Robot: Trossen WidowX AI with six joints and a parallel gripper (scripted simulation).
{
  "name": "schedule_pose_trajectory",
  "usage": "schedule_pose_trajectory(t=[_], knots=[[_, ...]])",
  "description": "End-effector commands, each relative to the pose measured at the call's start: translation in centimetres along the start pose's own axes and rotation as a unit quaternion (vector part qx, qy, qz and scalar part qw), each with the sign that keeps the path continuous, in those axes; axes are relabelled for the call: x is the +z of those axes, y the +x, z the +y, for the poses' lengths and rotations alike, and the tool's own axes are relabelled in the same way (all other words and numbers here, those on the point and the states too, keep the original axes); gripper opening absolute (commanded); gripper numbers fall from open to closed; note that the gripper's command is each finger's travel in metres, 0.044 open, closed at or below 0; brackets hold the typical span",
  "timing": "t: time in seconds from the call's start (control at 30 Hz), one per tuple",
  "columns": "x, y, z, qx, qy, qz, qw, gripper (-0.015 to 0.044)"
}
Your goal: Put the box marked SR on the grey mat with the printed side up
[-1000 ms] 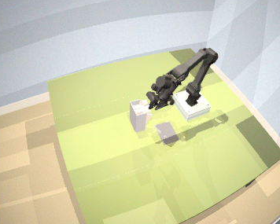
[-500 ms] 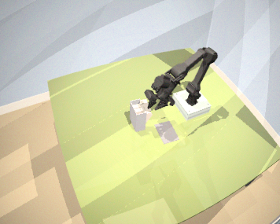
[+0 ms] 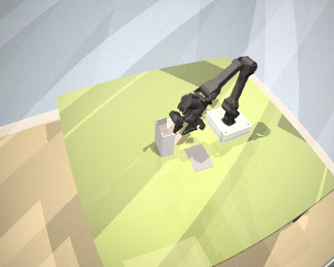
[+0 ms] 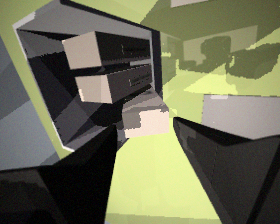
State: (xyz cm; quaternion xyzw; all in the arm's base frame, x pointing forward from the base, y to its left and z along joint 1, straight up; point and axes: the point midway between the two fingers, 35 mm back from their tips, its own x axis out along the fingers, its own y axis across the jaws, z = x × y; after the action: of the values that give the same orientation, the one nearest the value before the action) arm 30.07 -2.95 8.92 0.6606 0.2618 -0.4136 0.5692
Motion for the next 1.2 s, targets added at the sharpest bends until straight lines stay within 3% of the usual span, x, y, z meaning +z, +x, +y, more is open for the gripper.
schedule_pose_trajectory(t=[0.0,0.17,0.6,1.17], knots=[[0.0,0.6,-0.1,-0.001,-0.002,0.001,1.000,0.0237],[0.0,1.1,-0.2,-0.001,-0.002,0.001,1.000,0.0237],[0.0,0.9,-0.1,-0.001,0.000,0.000,1.000,0.0153],[0.0,-0.4,0.0,-0.001,-0.001,0.000,1.000,0.0153]])
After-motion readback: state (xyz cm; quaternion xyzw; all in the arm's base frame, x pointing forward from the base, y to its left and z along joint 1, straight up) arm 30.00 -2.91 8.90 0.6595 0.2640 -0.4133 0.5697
